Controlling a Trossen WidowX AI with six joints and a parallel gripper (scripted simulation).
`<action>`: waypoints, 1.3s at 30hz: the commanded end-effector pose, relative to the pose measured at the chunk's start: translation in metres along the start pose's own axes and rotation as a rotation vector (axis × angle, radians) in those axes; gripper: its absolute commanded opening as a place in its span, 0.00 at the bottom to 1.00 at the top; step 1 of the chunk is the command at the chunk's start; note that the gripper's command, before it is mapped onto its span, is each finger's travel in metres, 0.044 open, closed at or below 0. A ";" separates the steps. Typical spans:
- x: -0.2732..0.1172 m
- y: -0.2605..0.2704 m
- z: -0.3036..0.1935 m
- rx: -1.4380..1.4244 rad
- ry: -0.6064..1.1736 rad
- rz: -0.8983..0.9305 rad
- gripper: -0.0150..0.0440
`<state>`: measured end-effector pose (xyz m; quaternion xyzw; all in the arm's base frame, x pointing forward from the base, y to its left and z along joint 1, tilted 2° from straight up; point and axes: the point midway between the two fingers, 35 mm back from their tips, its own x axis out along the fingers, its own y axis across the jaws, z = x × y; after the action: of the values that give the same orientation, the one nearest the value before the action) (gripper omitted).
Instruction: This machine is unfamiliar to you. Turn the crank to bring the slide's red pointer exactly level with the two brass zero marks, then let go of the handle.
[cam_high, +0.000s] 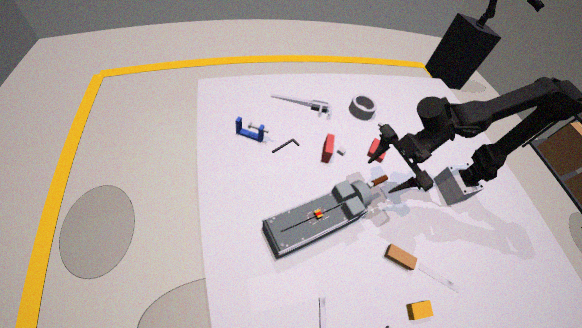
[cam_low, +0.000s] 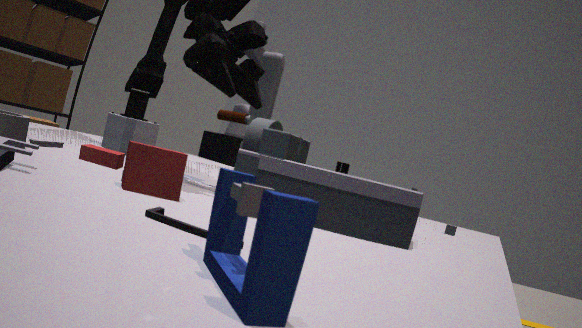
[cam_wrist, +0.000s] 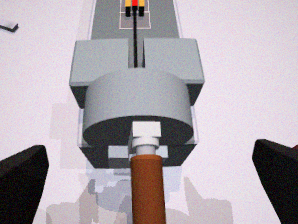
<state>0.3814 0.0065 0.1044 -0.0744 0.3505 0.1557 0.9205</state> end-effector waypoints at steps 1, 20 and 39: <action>0.006 0.001 -0.007 -0.005 0.002 0.006 1.00; 0.027 0.001 -0.029 -0.005 0.003 0.006 1.00; 0.034 0.002 -0.038 -0.005 0.003 0.006 0.56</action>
<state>0.3816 0.0063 0.0539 -0.0738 0.3531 0.1560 0.9195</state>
